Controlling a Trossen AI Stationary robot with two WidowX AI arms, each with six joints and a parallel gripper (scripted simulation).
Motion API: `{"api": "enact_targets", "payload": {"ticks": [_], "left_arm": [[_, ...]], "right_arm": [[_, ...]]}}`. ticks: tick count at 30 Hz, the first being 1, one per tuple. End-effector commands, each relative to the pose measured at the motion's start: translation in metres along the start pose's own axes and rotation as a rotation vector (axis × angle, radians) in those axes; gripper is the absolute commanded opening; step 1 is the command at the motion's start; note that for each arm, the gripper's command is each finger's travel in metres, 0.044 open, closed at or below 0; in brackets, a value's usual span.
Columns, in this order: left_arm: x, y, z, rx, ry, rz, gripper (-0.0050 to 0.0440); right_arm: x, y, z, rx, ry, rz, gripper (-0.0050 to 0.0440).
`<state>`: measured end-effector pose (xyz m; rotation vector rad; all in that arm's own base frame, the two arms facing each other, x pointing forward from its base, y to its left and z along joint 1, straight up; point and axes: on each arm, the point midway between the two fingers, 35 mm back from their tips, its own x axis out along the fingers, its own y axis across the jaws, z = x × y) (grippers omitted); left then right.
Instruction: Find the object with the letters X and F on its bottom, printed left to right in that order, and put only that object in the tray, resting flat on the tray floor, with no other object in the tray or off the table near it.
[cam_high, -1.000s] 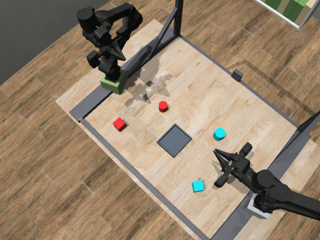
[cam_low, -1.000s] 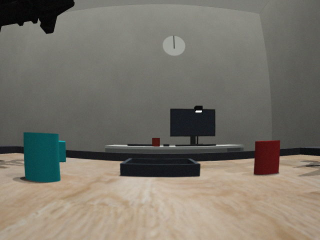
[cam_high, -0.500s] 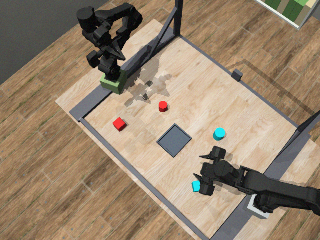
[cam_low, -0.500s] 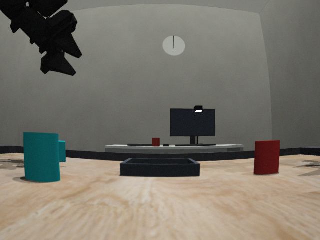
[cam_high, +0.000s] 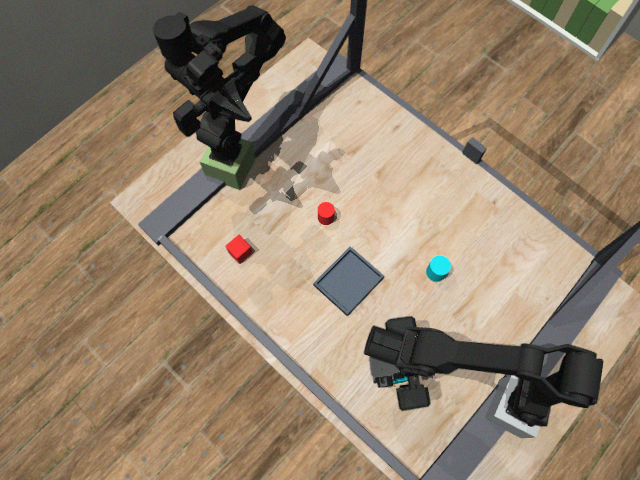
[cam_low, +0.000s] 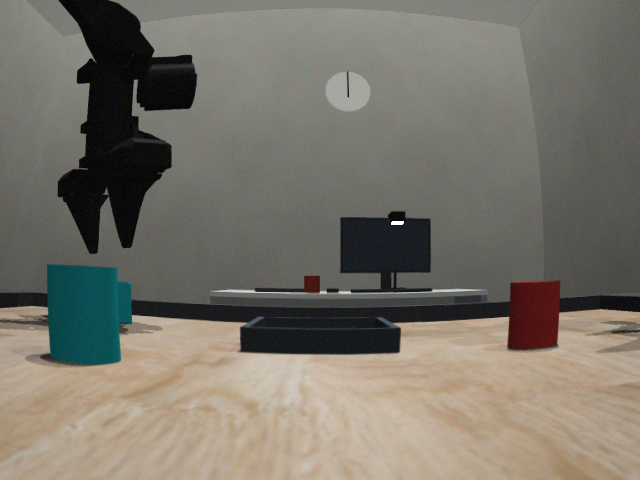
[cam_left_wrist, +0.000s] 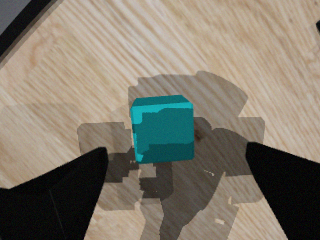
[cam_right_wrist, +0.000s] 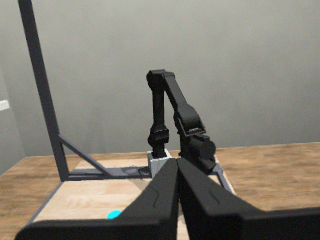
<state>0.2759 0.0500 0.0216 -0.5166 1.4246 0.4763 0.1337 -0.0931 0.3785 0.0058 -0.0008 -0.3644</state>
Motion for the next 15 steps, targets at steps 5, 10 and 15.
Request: {"api": "enact_targets", "payload": {"ticks": [5,10,15], "left_arm": [[0.004,0.003,0.006,-0.04,0.054,0.049,0.04],[0.004,0.003,0.006,-0.04,0.056,0.049,0.04],[0.032,0.006,0.0,-0.038,0.07,0.055,0.04]], "right_arm": [[0.0,0.001,0.005,-0.011,-0.001,0.001,-0.005],[0.0,0.001,0.005,-0.011,-0.001,0.001,-0.005],[0.0,0.001,0.005,-0.011,-0.001,0.001,-0.005]]}}
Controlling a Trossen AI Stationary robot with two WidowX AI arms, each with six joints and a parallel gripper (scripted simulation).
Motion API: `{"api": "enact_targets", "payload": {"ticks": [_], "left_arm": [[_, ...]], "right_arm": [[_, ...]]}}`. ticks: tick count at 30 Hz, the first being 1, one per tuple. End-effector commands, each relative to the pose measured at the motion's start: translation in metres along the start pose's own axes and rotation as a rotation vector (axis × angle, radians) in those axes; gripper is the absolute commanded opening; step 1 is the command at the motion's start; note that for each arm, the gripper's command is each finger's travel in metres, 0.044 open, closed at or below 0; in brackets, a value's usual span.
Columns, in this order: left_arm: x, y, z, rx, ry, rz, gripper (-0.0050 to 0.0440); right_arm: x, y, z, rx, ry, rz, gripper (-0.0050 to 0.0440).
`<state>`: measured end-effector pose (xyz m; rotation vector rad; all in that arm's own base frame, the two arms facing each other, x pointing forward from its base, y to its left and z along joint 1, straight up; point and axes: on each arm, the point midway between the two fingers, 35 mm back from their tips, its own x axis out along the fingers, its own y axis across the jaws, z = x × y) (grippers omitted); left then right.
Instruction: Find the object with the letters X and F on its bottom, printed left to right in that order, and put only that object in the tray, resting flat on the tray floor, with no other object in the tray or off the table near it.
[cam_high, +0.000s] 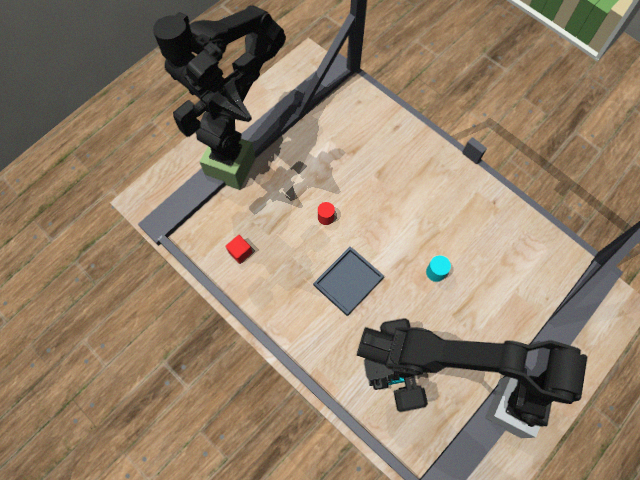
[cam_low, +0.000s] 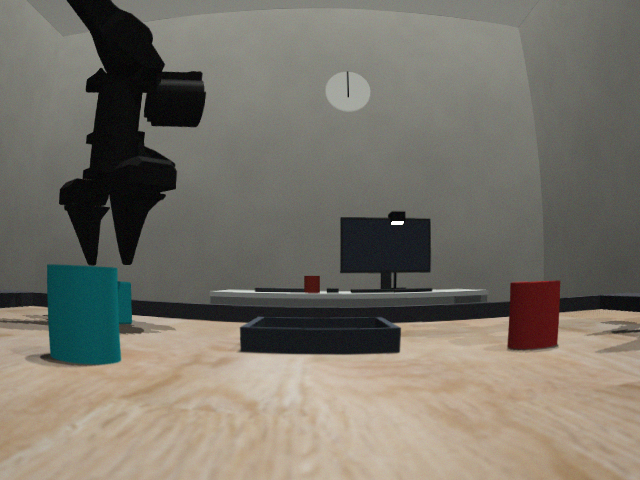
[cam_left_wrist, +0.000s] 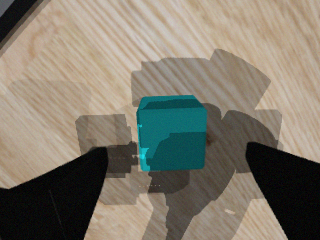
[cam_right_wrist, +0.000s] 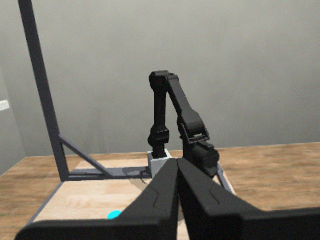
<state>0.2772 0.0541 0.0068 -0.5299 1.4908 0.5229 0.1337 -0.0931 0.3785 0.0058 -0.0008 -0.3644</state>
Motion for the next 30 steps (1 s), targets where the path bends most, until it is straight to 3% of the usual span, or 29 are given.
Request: {"api": "enact_targets", "payload": {"ticks": [1,4,19,21,23,26,30], "left_arm": [[0.026,0.002,-0.001,-0.006,0.01,0.011,0.04],[0.04,0.002,-0.002,-0.005,0.01,0.011,0.04],[0.055,0.002,-0.002,-0.005,0.007,0.01,0.04],[0.056,0.003,-0.003,-0.005,0.01,0.012,0.0352],[0.056,0.003,-0.003,-0.005,0.01,0.012,0.0352],[0.051,0.0,0.002,-0.002,-0.006,0.0,0.028],[0.051,0.0,0.002,-0.002,-0.006,0.0,0.026]], "right_arm": [[0.0,0.001,0.005,-0.011,-0.001,0.001,-0.005],[0.0,0.001,0.005,-0.011,-0.001,0.001,-0.005],[0.0,0.001,0.005,-0.011,-0.001,0.001,-0.005],[0.0,0.001,0.005,-0.011,-0.001,0.001,-0.005],[0.0,0.001,0.005,-0.011,-0.001,0.001,-0.005],[0.0,0.001,0.005,-0.011,-0.001,0.001,-0.005],[0.0,0.001,0.005,-0.011,-0.001,0.001,-0.005]]}}
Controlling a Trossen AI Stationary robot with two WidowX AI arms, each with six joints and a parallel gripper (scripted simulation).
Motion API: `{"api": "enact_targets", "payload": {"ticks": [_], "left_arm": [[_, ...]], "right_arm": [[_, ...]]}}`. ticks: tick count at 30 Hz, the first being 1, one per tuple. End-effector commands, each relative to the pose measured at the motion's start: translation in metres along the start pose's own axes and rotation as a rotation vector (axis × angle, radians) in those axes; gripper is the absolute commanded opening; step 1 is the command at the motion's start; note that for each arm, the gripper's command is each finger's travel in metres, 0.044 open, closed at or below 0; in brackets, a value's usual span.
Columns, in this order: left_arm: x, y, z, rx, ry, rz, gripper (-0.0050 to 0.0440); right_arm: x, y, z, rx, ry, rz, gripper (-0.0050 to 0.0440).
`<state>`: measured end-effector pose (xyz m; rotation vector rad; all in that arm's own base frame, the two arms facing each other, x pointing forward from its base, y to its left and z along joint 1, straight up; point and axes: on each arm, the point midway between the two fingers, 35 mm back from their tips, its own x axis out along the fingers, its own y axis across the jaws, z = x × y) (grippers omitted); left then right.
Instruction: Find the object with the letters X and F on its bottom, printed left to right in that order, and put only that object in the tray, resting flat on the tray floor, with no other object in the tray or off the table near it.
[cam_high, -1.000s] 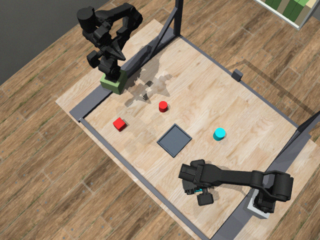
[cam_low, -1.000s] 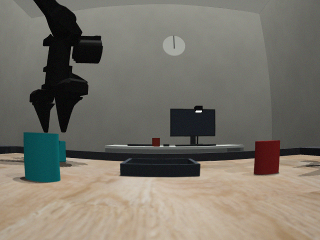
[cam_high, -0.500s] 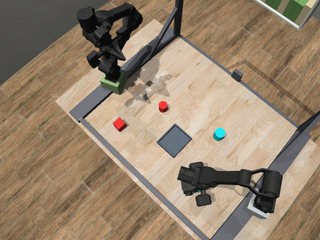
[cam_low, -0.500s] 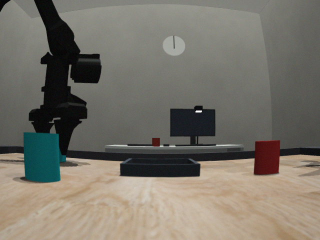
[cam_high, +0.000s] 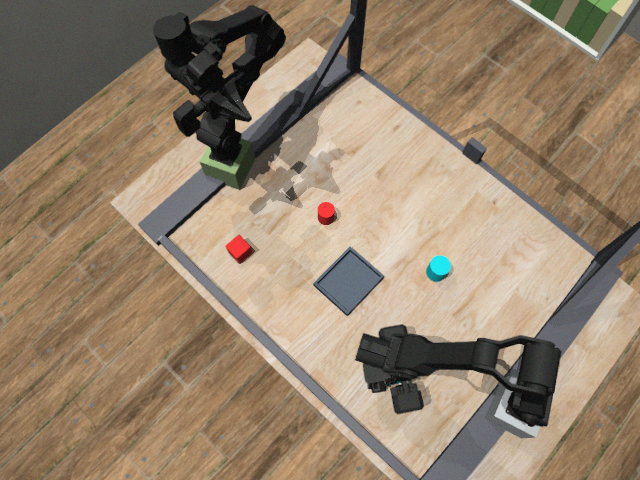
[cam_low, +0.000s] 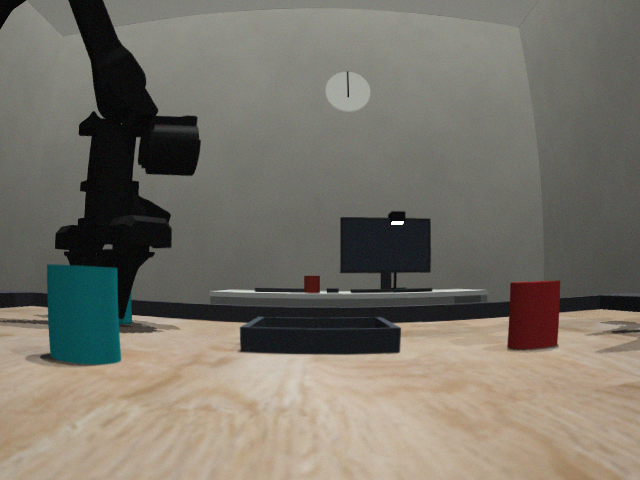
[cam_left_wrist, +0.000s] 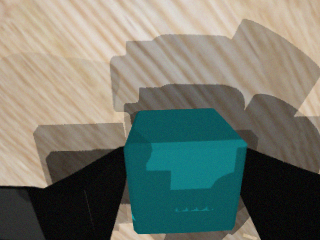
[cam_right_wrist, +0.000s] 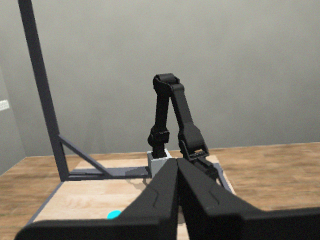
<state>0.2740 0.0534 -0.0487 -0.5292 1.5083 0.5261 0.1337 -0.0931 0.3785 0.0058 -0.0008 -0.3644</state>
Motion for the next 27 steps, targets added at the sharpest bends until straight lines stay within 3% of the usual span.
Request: {"api": "enact_targets", "payload": {"ticks": [1,15,27], "left_arm": [[-0.005,-0.002,0.005,-0.002,-0.021,-0.008,0.0253],[-0.004,-0.002,0.005,-0.002,-0.018,-0.007,0.0171],[-0.037,-0.005,0.01,-0.002,-0.035,-0.016,0.0171]], "right_arm": [[0.0,0.001,0.005,-0.011,-0.001,0.001,-0.005],[0.0,0.001,0.005,-0.011,-0.001,0.001,-0.005],[0.0,0.001,0.005,-0.011,-0.001,0.001,-0.005]]}}
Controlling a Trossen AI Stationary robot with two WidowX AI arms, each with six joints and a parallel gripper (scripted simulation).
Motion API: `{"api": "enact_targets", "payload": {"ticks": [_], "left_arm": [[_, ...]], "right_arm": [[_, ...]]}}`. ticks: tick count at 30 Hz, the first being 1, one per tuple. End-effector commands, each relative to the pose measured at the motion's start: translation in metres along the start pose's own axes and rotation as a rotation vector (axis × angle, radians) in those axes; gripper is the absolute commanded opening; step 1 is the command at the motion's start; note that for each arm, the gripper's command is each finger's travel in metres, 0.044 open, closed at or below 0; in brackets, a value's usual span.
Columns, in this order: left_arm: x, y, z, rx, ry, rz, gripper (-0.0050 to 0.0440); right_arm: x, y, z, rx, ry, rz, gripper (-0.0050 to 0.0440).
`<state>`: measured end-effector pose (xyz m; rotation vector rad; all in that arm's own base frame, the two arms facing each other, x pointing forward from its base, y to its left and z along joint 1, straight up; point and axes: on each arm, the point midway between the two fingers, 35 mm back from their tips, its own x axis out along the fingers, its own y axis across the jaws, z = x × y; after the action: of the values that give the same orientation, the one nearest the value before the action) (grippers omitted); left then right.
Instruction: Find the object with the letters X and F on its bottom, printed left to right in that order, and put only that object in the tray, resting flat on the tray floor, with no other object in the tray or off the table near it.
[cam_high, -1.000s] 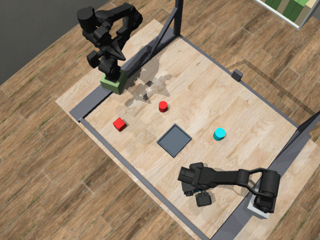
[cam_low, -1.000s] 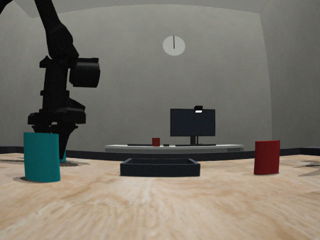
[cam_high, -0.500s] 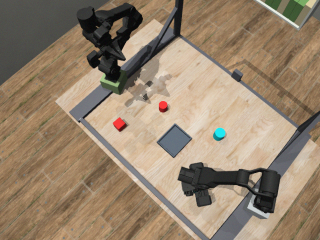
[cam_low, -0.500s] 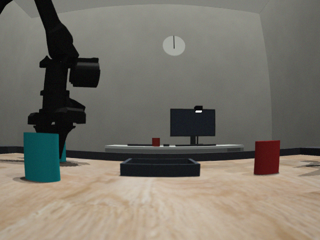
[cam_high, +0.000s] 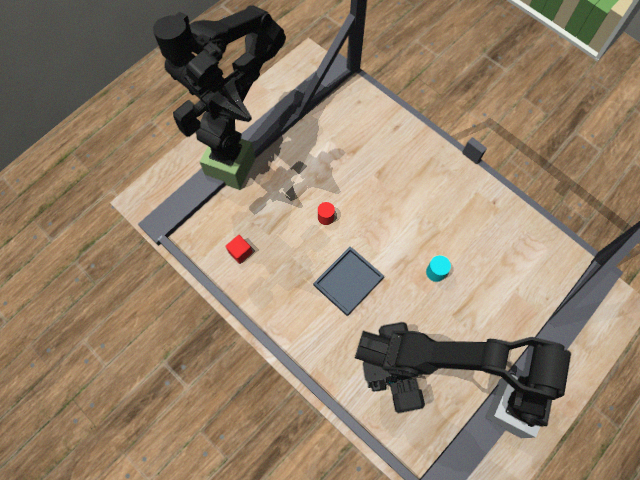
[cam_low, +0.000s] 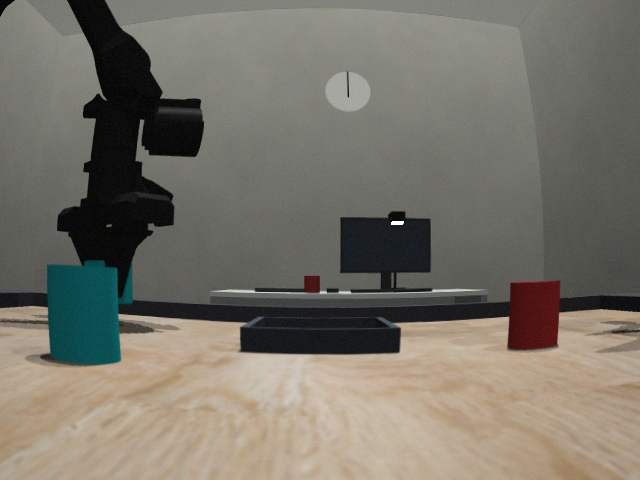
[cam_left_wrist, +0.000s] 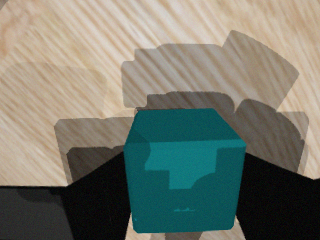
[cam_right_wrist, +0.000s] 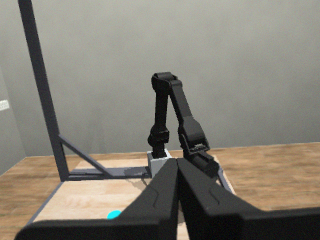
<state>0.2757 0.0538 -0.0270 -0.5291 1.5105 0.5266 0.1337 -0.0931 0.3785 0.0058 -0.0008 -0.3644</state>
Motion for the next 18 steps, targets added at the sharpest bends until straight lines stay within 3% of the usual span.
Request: {"api": "enact_targets", "payload": {"ticks": [1,12,18], "left_arm": [[-0.018,-0.004,0.008,-0.002,-0.037,-0.017,0.0171],[-0.055,-0.003,0.006,-0.002,-0.041,-0.019,0.0171],[-0.059,-0.003,0.006,-0.008,-0.043,-0.022,0.0171]], "right_arm": [[0.0,0.001,0.005,-0.011,-0.001,0.001,-0.005],[0.0,0.001,0.005,-0.011,-0.001,0.001,-0.005],[0.0,0.001,0.008,-0.018,-0.003,0.001,-0.005]]}}
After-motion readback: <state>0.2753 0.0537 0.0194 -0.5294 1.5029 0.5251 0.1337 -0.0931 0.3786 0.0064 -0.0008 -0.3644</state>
